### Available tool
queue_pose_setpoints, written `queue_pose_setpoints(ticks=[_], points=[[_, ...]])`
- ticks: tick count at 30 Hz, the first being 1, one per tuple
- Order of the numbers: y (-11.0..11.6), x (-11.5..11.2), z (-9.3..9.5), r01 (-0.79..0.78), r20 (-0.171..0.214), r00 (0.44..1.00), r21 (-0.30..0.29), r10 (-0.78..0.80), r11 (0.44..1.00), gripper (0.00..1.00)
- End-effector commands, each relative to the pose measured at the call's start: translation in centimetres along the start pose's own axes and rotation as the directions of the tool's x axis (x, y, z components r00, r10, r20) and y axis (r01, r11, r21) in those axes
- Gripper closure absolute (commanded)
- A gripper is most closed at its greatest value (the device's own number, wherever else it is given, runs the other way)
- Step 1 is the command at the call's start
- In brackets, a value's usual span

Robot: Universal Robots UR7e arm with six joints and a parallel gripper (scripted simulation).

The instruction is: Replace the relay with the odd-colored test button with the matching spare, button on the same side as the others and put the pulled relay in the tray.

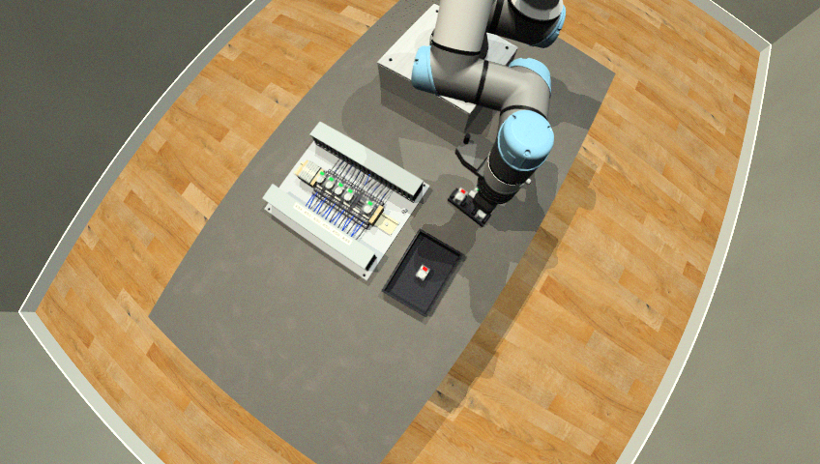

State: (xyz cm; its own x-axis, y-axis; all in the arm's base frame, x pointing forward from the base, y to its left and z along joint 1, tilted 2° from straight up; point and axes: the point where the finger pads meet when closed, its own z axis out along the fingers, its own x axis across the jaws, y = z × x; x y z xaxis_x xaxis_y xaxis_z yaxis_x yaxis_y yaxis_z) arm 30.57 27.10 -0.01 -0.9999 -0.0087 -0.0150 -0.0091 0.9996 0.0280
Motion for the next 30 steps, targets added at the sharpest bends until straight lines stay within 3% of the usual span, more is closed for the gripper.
queue_pose_setpoints(ticks=[1,30], points=[[0.04,-0.09,-2.5,0.0,0.003,1.0,-0.002,0.0,1.0,1.0],[0.04,-0.08,-2.91,0.0,0.003,1.0,-0.002,0.0,1.0,1.0]])
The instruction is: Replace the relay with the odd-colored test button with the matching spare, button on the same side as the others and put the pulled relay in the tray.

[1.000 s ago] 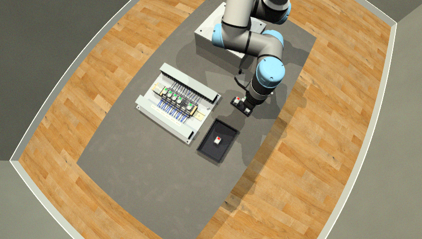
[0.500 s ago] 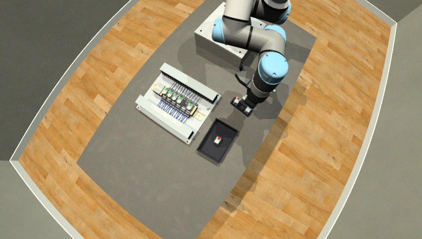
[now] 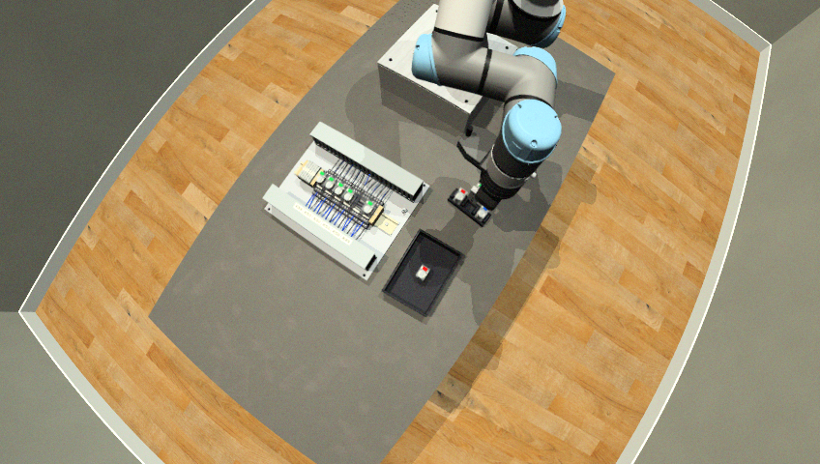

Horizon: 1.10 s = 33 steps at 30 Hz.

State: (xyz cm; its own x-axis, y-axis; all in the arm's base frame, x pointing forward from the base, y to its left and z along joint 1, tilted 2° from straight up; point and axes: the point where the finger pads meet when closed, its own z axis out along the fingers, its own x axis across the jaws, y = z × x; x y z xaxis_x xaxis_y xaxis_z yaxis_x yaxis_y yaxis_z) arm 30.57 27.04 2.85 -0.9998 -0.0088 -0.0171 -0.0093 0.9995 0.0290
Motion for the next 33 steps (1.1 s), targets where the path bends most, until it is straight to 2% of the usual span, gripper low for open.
queue_pose_setpoints(ticks=[1,33], points=[[0.02,-0.04,0.04,0.0,0.001,1.0,-0.001,0.0,1.0,1.0],[0.03,-0.05,0.57,0.0,0.001,1.0,-0.001,0.0,1.0,1.0]])
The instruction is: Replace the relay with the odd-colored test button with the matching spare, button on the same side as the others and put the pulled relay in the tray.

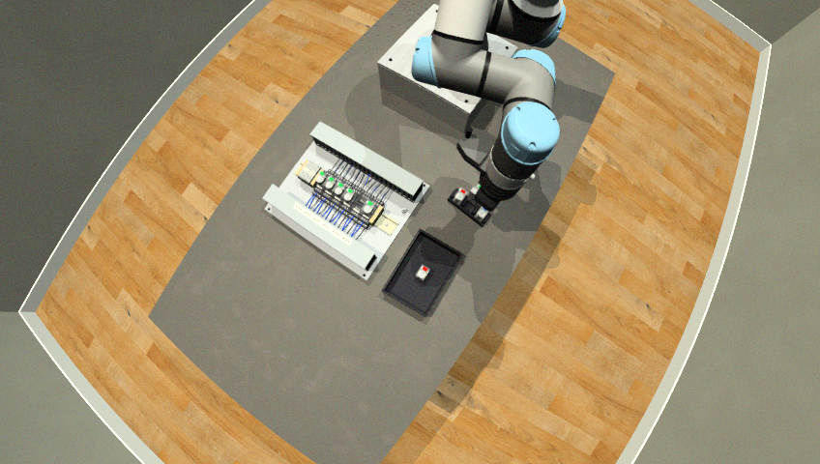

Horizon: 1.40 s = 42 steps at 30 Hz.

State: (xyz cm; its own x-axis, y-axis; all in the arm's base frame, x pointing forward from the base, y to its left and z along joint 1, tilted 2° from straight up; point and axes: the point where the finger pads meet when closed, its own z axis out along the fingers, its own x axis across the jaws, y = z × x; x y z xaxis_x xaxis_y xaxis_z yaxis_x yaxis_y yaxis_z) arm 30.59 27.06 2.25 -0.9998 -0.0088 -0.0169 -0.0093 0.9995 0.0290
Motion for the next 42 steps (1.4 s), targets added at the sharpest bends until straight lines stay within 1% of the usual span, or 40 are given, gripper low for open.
queue_pose_setpoints(ticks=[1,18,23,35,40,42], points=[[0.0,0.0,0.0,0.0,0.001,1.0,-0.001,0.0,1.0,1.0],[0.0,0.0,0.1,0.0,0.001,1.0,-0.001,0.0,1.0,1.0],[0.0,0.0,0.1,0.107,0.001,0.994,-0.001,-0.107,0.994,1.0],[0.0,0.0,0.1,0.107,0.001,0.994,-0.001,-0.107,0.994,1.0],[-4.6,-3.8,0.2,0.107,0.001,0.994,-0.001,-0.107,0.994,1.0],[-4.6,-3.8,0.2,0.107,0.001,0.994,-0.001,-0.107,0.994,1.0]])
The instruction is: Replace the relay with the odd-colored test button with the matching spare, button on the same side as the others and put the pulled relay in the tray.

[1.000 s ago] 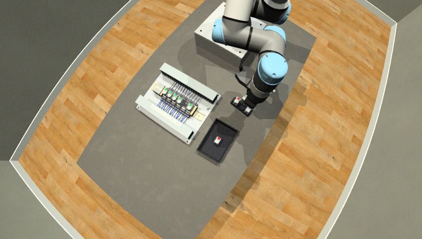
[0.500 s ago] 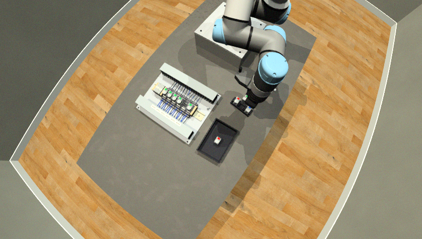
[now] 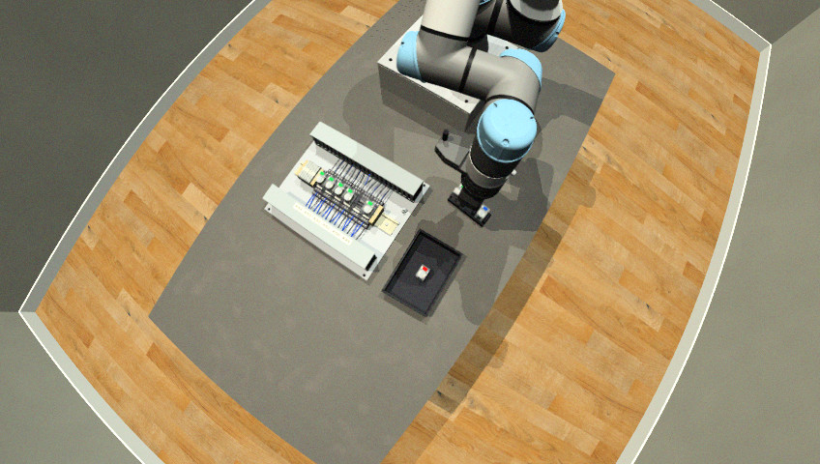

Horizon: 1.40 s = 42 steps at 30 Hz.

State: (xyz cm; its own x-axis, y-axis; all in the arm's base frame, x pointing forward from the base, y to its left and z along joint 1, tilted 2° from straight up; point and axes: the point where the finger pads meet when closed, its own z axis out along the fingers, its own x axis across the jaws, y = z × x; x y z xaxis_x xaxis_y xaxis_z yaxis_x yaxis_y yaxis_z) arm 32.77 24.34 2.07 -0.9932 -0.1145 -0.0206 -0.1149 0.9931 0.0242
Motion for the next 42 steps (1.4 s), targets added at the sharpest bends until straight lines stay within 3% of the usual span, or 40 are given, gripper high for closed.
queue_pose_setpoints(ticks=[1,10,15,27,32,42], points=[[-2.0,-1.4,0.1,0.001,0.001,1.0,-0.003,-0.001,1.0,1.0],[-2.0,-1.4,0.1,0.001,0.001,1.0,-0.003,-0.001,1.0,1.0],[-7.0,-4.7,0.2,0.001,0.001,1.0,-0.003,-0.001,1.0,1.0],[-7.0,-4.7,0.2,0.001,0.001,1.0,-0.003,-0.001,1.0,1.0],[-11.9,-7.9,0.3,0.001,0.001,1.0,-0.003,-0.001,1.0,1.0],[-11.9,-7.9,0.3,0.001,0.001,1.0,-0.003,-0.001,1.0,1.0]])
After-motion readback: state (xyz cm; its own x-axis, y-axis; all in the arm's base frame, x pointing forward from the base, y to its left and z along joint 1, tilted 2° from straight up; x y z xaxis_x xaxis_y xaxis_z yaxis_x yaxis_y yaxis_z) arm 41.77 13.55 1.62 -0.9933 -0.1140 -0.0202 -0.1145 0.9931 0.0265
